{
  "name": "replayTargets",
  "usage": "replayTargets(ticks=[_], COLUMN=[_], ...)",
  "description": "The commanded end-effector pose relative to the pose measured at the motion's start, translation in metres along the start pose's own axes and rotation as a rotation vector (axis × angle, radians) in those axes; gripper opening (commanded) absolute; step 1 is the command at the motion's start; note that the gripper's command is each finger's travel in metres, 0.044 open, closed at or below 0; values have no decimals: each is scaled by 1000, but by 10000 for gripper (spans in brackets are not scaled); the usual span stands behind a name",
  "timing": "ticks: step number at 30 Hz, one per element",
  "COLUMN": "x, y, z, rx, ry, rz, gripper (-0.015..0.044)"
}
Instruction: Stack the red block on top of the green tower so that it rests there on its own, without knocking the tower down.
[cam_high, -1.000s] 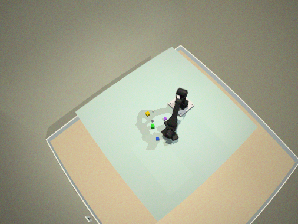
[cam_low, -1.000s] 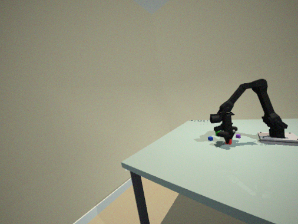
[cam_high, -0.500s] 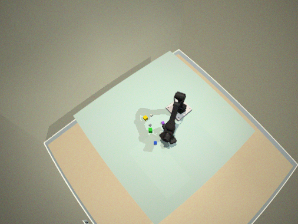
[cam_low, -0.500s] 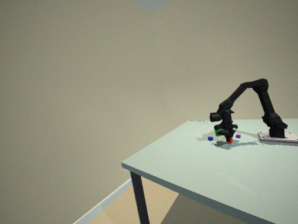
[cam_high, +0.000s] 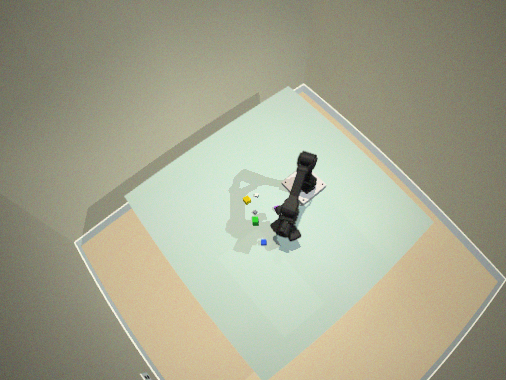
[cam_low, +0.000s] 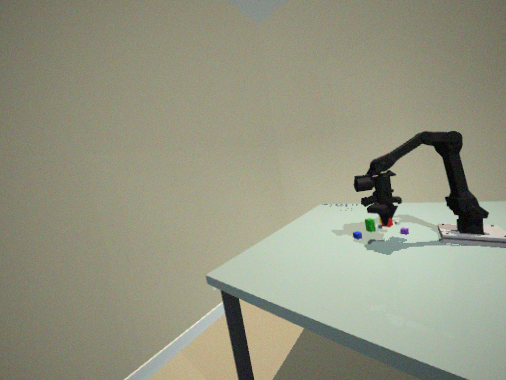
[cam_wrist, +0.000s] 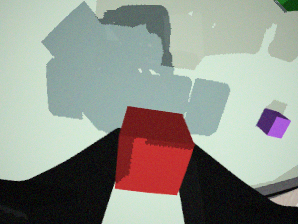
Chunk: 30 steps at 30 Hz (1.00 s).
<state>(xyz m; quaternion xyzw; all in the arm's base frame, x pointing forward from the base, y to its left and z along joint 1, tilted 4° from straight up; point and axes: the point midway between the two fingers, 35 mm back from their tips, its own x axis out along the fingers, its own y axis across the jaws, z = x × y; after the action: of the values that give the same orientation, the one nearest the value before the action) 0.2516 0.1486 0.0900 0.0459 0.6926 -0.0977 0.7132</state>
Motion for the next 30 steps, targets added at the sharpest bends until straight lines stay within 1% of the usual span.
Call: replayTargets(ticks=[1, 5, 18, 30], x=[-23, -39, -39, -42], y=[2, 1, 0, -33], z=[0, 0, 1, 56], rx=[7, 7, 7, 6], ry=[-11, -11, -11, -17], rz=[20, 20, 20, 21], gripper=[0, 0, 0, 0])
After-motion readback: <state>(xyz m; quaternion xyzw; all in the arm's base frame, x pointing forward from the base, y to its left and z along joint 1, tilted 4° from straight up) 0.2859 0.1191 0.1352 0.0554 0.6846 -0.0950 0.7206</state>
